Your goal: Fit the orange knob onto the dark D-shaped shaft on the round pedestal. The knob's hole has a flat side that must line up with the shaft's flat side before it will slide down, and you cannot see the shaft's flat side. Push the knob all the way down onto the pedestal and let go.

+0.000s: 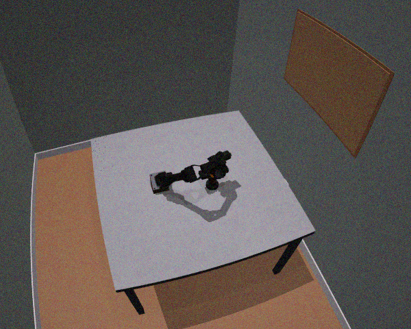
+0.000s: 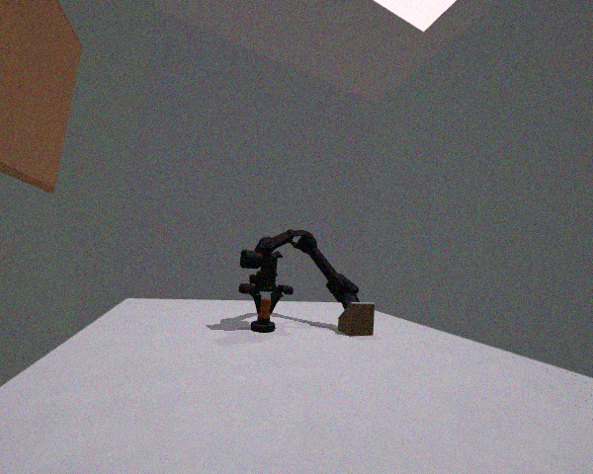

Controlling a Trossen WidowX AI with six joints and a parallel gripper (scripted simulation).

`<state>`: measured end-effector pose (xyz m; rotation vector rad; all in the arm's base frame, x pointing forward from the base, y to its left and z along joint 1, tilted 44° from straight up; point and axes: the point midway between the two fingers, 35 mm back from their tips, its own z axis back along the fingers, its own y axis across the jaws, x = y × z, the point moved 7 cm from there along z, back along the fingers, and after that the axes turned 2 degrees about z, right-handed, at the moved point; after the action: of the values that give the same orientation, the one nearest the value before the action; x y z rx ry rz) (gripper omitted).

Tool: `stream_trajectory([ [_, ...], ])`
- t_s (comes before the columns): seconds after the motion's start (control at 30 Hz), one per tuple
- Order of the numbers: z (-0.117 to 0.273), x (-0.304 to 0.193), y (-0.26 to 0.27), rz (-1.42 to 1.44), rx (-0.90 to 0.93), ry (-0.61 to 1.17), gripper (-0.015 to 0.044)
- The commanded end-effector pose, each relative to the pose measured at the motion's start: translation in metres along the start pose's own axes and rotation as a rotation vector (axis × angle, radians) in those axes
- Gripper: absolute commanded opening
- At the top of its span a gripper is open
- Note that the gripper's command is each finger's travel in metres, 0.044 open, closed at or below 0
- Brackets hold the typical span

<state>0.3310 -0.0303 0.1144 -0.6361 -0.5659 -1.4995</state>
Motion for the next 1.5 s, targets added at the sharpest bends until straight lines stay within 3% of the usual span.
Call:
stream_trajectory([
  [0.0,0.001,0.0,0.0,0.0,0.001,0.0,0.0],
  [0.17,0.001,0.0,0.0,0.0,0.001,0.0,0.0],
  [0.73,0.001,0.0,0.0,0.0,0.001,0.0,0.044],
  [0.97,0.009,0.0,0.001,0.0,0.001,0.002,0.044],
  [1.2,0.093,-0.001,0.0,0.002,0.0,0.004,0.044],
  [1.47,0.096,-0.001,0.003,0.002,0.0,0.003,0.044],
])
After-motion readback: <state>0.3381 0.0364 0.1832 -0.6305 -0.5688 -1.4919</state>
